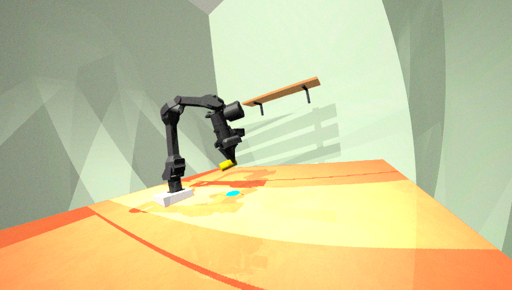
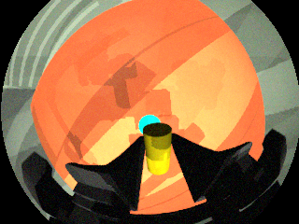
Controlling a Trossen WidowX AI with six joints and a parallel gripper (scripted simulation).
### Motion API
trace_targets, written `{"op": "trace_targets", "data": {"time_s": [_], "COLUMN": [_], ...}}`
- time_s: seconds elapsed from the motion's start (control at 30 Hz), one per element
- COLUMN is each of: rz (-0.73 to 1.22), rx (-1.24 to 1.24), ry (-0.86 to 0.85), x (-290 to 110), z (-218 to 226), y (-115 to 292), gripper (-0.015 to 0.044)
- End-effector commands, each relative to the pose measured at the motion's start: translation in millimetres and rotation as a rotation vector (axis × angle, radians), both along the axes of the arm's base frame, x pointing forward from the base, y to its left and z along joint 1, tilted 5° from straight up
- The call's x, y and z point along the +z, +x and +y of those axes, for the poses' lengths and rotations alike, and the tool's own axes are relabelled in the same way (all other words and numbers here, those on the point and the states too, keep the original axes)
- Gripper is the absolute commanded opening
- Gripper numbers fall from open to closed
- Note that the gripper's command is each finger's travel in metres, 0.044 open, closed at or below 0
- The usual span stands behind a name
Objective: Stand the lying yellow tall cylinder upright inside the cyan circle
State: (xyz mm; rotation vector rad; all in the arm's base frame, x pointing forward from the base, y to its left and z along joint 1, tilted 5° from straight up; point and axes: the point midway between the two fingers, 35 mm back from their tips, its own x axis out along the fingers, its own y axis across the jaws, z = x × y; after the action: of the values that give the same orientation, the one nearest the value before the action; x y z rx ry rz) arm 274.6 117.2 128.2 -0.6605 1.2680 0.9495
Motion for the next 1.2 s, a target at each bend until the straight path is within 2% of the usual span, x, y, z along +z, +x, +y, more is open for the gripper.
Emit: {"op": "trace_targets", "data": {"time_s": [0.0,1.17], "rz": [-0.008,-0.094], "rx": [-0.017,-0.126], "ry": [0.029,0.258], "x": [-1,-14], "z": [1,4], "y": [2,21], "gripper": [0.0105,0.0105]}}
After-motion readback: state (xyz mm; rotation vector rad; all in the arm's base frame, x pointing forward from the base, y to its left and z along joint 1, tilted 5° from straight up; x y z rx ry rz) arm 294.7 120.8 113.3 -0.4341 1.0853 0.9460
